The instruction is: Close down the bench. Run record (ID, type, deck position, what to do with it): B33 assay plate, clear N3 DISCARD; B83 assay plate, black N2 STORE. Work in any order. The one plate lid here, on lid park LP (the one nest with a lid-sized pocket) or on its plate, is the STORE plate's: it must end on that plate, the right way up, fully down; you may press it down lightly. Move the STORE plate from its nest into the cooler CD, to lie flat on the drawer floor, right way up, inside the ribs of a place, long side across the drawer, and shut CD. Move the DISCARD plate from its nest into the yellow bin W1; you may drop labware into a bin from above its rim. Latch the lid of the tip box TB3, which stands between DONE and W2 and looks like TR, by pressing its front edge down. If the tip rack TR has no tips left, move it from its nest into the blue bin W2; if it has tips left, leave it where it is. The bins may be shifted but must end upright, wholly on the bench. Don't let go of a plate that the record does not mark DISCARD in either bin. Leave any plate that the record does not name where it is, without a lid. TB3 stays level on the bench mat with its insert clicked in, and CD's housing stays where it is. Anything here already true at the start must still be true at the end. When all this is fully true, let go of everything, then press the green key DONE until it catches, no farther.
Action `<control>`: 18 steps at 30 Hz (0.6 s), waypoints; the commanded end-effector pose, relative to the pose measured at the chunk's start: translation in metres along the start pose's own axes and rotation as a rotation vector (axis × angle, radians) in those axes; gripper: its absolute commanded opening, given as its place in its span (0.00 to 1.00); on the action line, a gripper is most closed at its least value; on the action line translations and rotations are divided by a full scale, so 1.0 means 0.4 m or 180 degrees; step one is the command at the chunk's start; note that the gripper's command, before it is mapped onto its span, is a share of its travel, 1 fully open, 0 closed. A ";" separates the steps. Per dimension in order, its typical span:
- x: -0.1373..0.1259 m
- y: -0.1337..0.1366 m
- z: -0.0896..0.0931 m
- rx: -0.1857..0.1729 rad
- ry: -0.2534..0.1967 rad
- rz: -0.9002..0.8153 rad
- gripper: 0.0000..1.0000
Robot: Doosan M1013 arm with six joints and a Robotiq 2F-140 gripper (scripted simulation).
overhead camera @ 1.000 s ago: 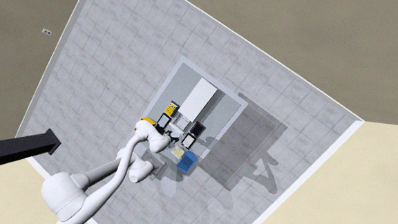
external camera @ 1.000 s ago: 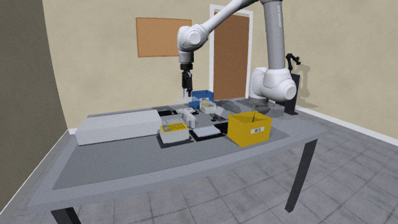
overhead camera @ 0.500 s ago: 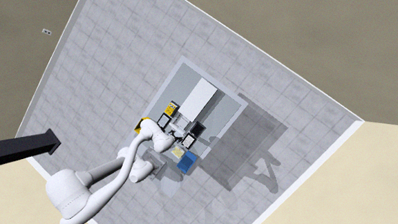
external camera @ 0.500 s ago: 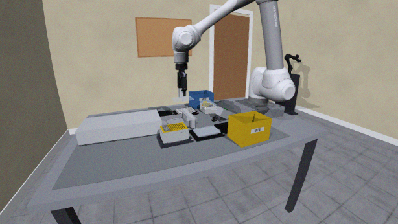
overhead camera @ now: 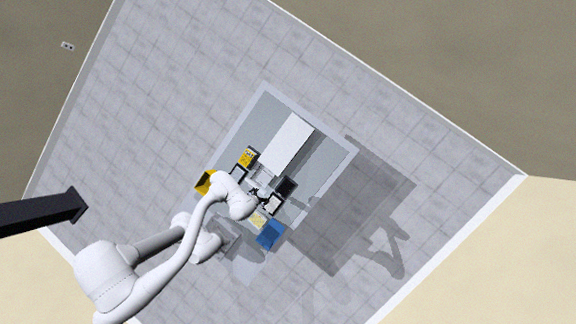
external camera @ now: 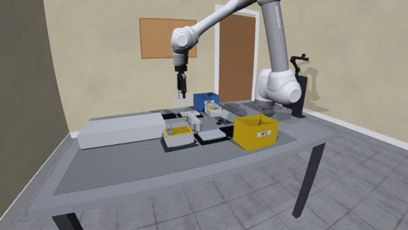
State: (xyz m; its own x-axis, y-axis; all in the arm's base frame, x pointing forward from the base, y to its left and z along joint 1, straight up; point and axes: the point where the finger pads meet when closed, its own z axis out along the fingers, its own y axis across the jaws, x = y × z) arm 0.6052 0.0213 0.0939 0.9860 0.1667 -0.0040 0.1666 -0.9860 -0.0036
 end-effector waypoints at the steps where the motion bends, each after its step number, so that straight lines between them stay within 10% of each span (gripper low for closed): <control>1: 0.017 0.017 0.000 0.0001 0.0000 0.0000 0.00; 18: 0.088 0.087 0.000 0.0001 0.0000 0.0000 0.00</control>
State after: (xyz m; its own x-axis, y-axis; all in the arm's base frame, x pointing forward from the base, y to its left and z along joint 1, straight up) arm 0.6398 -0.0031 0.0937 0.9860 0.1667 -0.0040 0.1667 -0.9860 -0.0037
